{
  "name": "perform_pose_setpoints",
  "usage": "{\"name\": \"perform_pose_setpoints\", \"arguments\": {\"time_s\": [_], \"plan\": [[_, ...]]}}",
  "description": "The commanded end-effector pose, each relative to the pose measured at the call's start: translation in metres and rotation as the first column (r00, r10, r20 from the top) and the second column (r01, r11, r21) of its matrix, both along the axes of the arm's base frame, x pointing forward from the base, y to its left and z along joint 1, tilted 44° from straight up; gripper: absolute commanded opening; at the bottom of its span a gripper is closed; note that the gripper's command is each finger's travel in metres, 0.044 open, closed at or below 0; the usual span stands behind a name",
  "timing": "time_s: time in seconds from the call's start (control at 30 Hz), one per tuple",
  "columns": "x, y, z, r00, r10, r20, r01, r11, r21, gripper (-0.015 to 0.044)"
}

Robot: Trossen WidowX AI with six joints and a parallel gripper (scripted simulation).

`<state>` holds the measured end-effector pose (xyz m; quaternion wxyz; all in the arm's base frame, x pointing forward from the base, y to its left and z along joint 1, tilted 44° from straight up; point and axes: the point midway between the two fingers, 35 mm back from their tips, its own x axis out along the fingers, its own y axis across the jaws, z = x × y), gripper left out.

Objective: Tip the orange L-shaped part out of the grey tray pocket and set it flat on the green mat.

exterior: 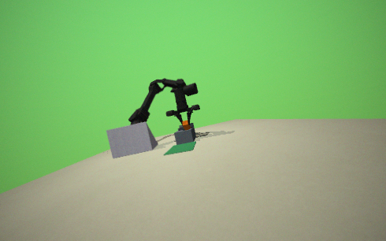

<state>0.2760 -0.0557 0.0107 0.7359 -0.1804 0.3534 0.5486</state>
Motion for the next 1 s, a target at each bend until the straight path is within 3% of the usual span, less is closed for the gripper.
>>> {"name": "perform_pose_setpoints", "arguments": {"time_s": [0.0, 0.97], "plan": [[0.0, -0.005, 0.005, 1.0, 0.003, 0.003, -0.003, 1.0, -0.003, 0.0], [-0.007, -0.036, 0.038, 1.0, 0.002, 0.002, -0.002, 1.0, -0.003, 0.0]]}}
